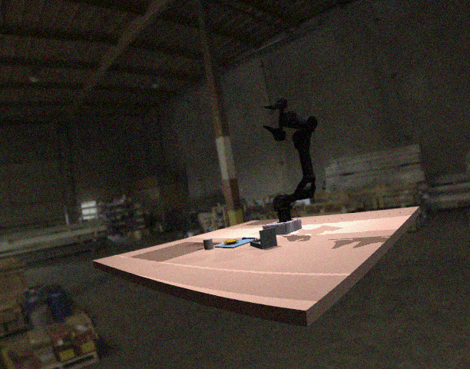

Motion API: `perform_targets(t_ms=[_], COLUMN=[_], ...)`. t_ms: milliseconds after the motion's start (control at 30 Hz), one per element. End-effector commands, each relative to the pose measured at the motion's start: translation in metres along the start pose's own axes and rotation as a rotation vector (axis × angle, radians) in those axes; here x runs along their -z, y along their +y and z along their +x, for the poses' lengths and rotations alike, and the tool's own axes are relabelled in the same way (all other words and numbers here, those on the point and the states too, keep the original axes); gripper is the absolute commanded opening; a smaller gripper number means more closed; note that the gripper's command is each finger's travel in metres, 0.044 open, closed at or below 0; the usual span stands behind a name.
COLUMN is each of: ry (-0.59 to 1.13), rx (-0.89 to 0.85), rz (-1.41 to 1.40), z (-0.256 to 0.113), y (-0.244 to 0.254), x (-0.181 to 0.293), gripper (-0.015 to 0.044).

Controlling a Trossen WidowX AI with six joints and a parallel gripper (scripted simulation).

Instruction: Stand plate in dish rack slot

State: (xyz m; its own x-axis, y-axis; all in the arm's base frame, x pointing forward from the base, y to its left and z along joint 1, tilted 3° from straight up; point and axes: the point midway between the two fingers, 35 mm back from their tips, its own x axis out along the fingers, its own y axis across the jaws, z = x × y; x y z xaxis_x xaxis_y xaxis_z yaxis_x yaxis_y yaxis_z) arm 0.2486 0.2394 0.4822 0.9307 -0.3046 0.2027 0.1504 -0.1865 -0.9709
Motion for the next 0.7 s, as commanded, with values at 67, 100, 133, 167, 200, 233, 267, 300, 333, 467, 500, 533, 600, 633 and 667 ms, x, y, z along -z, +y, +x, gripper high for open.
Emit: perform_targets(t_ms=[67, 100, 133, 167, 200, 233, 267, 300, 333, 467, 500, 533, 600, 633, 667], ry=[-0.002, -0.003, -0.004, -0.005, -0.006, -0.008, -0.012, -0.017, -0.020, -0.034, -0.037, -0.039, -0.041, -0.042, -0.038], rx=[0.019, 0.032, 0.044, 0.056, 0.069, 0.080, 0.088, 0.095, 0.105, 0.159, 0.172, 0.185, 0.210, 0.222, 0.233], rz=[0.029, 0.049, 0.068, 0.087, 0.107, 0.126, 0.142, 0.159, 0.173, 0.256, 0.278, 0.300, 0.344, 0.366, 0.385], z=[-0.001, -0.002, -0.003, -0.004, -0.005, -0.006, -0.008, -0.011, -0.012, -0.022, -0.024, -0.026, -0.030, -0.032, -0.032], y=[-0.006, -0.009, -0.013, -0.017, -0.020, -0.024, -0.027, -0.031, -0.035, -0.055, -0.059, -0.064, -0.072, -0.076, -0.078], x=[0.005, 0.009, 0.013, 0.017, 0.021, 0.025, 0.028, 0.032, 0.035, 0.059, 0.066, 0.073, 0.087, 0.094, 0.098], gripper=[0.0400, 0.0400, 0.0400, 0.0400, 0.0400, 0.0400, 0.0400, 0.0400, 0.0400, 0.0400, 0.0400, 0.0400, 0.0400, 0.0400, 0.0400])
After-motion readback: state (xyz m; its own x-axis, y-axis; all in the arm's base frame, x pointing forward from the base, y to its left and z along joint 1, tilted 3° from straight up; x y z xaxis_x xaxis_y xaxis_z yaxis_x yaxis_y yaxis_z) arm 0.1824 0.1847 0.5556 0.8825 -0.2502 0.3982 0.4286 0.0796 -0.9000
